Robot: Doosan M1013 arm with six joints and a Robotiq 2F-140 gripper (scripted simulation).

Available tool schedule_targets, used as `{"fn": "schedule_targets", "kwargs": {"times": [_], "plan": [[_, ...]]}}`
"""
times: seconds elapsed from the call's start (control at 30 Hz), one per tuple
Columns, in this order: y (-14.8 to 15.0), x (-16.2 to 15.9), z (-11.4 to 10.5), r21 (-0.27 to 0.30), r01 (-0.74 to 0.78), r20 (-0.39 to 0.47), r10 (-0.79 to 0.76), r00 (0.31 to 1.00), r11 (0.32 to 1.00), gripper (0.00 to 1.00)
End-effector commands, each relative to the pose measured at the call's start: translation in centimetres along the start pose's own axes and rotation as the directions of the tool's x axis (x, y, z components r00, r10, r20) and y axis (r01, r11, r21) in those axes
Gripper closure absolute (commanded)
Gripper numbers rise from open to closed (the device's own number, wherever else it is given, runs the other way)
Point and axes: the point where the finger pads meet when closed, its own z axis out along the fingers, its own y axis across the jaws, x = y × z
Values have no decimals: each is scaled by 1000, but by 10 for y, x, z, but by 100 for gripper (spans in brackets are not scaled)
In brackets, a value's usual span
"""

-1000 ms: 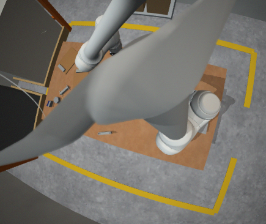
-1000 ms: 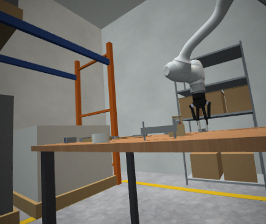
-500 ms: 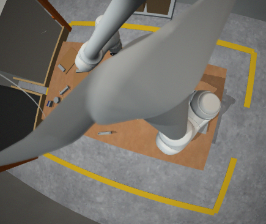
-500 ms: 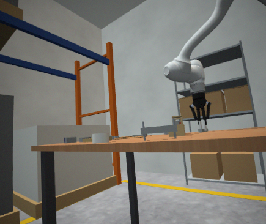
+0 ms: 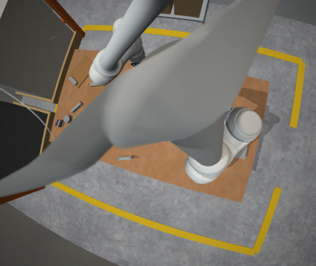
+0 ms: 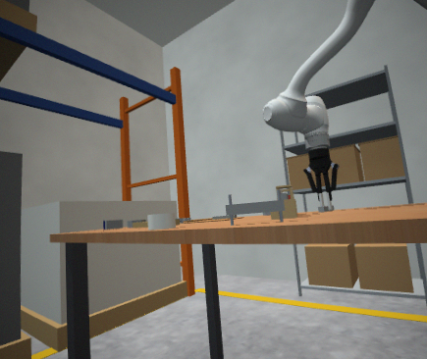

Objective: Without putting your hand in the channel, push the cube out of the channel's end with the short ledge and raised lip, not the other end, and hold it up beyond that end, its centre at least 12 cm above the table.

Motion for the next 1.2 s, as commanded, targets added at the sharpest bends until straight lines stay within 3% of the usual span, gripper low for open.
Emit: {"fn": "schedule_targets", "kwargs": {"times": [0.0,0.53,0.63,0.77,0.83,0.97,1.17], "plan": [[0,0,0,0,0,0,0,1000,1000,100],[0,0,-4,0,0,0,0,1000,1000,100],[0,0,-22,0,0,0,0,1000,1000,100],[0,0,-65,0,0,0,0,1000,1000,100],[0,0,-65,0,0,0,0,1000,1000,100],[0,0,-104,0,0,0,0,1000,1000,100],[0,0,-114,0,0,0,0,1000,1000,100]]}}
